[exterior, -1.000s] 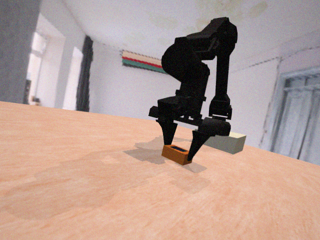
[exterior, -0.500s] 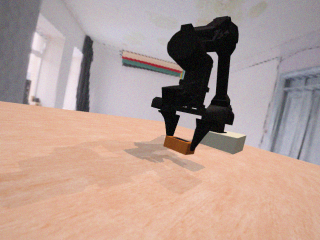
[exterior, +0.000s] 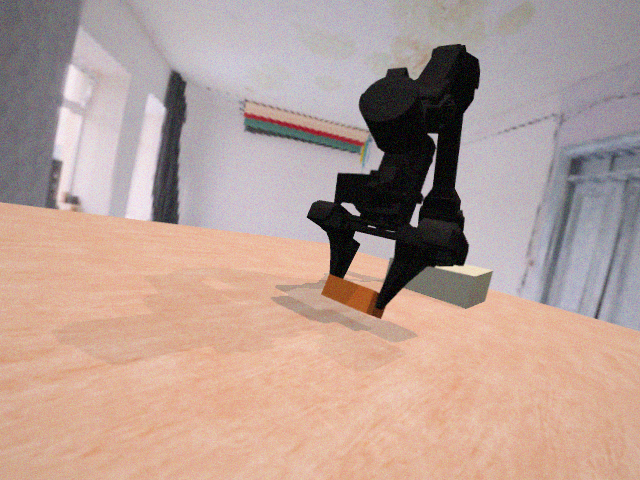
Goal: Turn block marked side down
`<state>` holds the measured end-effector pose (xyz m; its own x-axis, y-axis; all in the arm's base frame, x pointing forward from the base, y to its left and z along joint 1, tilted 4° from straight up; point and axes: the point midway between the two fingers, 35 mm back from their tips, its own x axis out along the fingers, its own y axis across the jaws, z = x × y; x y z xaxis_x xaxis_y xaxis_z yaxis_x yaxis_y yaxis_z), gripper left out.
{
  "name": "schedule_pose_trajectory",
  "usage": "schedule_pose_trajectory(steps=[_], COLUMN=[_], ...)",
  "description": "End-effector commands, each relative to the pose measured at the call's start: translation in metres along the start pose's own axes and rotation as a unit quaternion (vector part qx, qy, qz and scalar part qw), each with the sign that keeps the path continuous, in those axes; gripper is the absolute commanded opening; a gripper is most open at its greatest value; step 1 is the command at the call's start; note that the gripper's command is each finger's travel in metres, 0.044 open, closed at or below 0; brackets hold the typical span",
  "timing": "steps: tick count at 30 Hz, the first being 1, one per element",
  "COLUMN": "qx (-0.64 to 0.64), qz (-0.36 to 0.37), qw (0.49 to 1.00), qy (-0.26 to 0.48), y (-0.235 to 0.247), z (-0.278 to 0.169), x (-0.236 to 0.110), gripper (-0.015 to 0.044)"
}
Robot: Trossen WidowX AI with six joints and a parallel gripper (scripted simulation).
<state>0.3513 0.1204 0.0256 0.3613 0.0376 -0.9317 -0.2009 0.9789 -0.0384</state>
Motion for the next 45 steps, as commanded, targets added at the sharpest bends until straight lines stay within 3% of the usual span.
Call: schedule_pose_trajectory(steps=[1, 16, 21, 45], qx=[-0.001, 0.002, 0.002, -0.005], qz=[-0.002, -0.001, -0.001, -0.004], qw=[0.999, 0.989, 0.988, 0.951], qy=[-0.032, -0.149, -0.156, -0.31], y=[-0.001, -0.002, -0.002, 0.0], z=[0.001, -0.006, -0.006, 0.0], x=[-0.003, -0.009, -0.009, 0.03], gripper=[0.0, 0.0, 0.0, 0.0])
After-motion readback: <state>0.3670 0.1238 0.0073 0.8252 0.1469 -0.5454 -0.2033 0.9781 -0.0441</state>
